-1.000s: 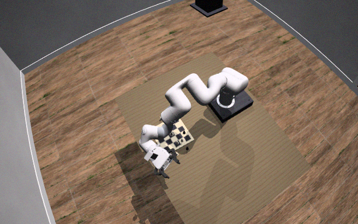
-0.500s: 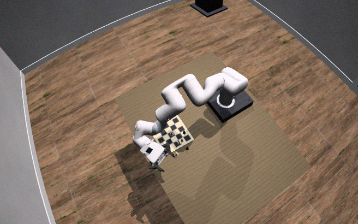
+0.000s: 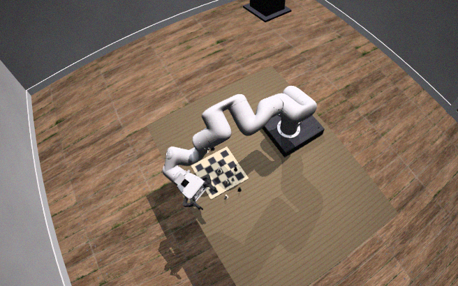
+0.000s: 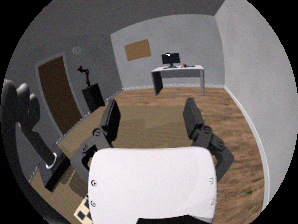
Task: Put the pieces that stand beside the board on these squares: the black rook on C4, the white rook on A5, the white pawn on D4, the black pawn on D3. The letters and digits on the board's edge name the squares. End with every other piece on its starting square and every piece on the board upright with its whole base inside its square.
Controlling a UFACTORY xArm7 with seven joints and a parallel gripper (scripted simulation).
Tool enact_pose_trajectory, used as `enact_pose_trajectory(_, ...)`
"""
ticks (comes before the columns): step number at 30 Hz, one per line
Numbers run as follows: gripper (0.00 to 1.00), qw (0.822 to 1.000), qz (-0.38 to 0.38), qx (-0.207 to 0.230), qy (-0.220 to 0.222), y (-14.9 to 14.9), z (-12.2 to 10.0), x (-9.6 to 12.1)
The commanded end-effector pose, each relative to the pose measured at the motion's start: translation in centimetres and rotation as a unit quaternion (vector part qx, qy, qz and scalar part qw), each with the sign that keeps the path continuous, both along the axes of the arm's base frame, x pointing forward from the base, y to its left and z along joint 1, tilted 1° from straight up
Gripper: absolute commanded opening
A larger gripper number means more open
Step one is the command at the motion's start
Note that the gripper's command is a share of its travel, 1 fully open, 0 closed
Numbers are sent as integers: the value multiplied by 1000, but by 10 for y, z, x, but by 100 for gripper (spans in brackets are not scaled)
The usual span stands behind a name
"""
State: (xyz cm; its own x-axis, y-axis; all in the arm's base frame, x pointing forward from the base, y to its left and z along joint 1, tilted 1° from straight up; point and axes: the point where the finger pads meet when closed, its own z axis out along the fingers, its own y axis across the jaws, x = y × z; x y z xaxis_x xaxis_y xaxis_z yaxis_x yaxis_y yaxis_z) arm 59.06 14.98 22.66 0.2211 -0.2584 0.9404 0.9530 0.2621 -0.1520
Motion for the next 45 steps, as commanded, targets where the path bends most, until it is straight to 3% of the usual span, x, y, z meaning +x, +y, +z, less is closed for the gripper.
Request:
enact_pose_trajectory(1, 100, 1000, 0, -1, -4, -2, 2, 0)
enact_pose_trajectory(3, 100, 1000, 0, -1, -4, -2, 2, 0)
enact_pose_trajectory(5, 100, 999, -2, -15, -50, -58, -13, -4)
enact_pose_trajectory(20, 100, 999, -2, -15, -50, -58, -13, -4)
enact_pose_trajectory(22, 100, 995, -12, -35, -89, -117, -31, -12)
enact_pose_trajectory(37, 100, 995, -12, -35, -89, -117, -31, -12)
enact_pose_trajectory(38, 100, 993, -19, -47, -105, -147, -41, -17)
enact_pose_trajectory(45, 100, 993, -19, -47, -105, -147, -41, -17)
